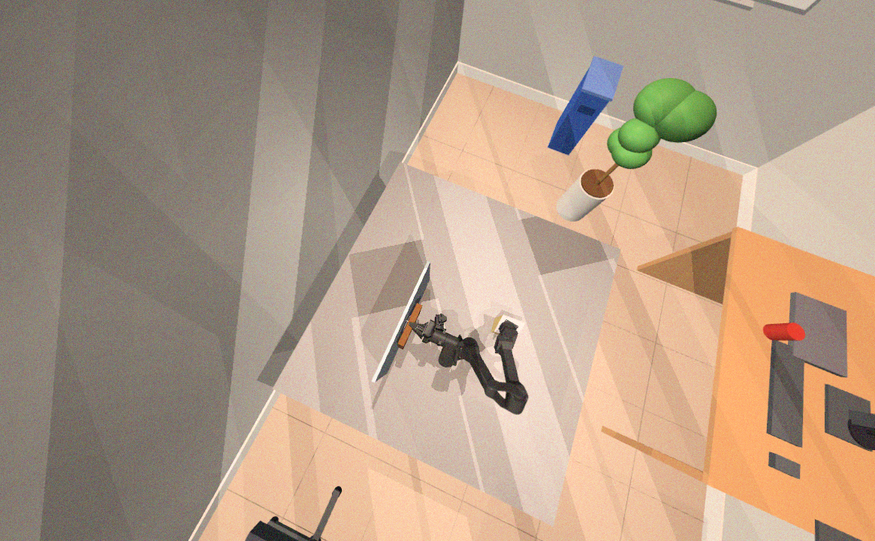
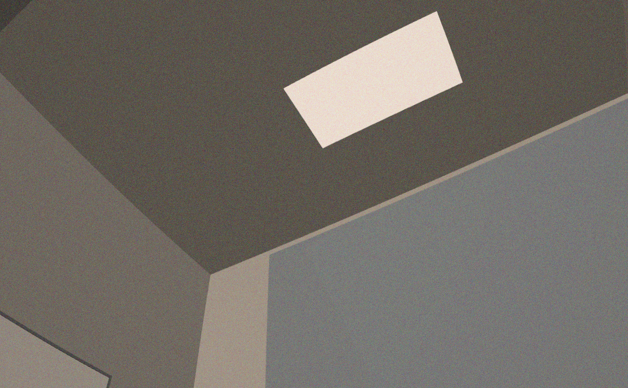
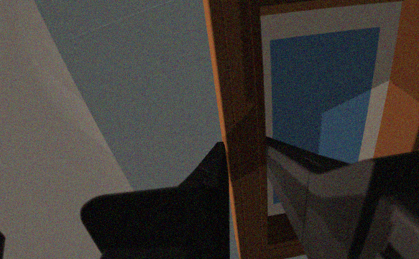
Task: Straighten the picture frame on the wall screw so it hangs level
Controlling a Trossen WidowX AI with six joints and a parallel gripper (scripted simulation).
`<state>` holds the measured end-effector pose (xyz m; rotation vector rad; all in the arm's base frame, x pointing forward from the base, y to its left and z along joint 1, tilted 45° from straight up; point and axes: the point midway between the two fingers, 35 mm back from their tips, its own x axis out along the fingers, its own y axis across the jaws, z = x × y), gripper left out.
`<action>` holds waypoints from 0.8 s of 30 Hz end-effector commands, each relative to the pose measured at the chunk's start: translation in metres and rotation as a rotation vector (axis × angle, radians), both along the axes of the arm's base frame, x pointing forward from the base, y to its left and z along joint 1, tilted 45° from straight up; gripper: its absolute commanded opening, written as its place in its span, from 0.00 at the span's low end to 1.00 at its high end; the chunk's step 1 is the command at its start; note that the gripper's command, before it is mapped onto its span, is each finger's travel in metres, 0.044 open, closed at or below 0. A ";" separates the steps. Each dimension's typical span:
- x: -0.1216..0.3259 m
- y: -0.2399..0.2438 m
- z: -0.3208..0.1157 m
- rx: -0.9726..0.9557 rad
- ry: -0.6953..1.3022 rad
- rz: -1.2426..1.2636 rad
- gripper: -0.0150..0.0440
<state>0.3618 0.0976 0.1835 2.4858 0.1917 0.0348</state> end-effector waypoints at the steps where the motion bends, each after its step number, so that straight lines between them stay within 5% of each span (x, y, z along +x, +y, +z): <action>1: 0.000 0.000 0.000 -0.003 -0.002 0.001 0.31; 3: 0.000 0.000 0.000 -0.003 -0.002 0.001 0.25; 24: 0.001 -0.004 0.003 -0.003 -0.002 0.001 0.25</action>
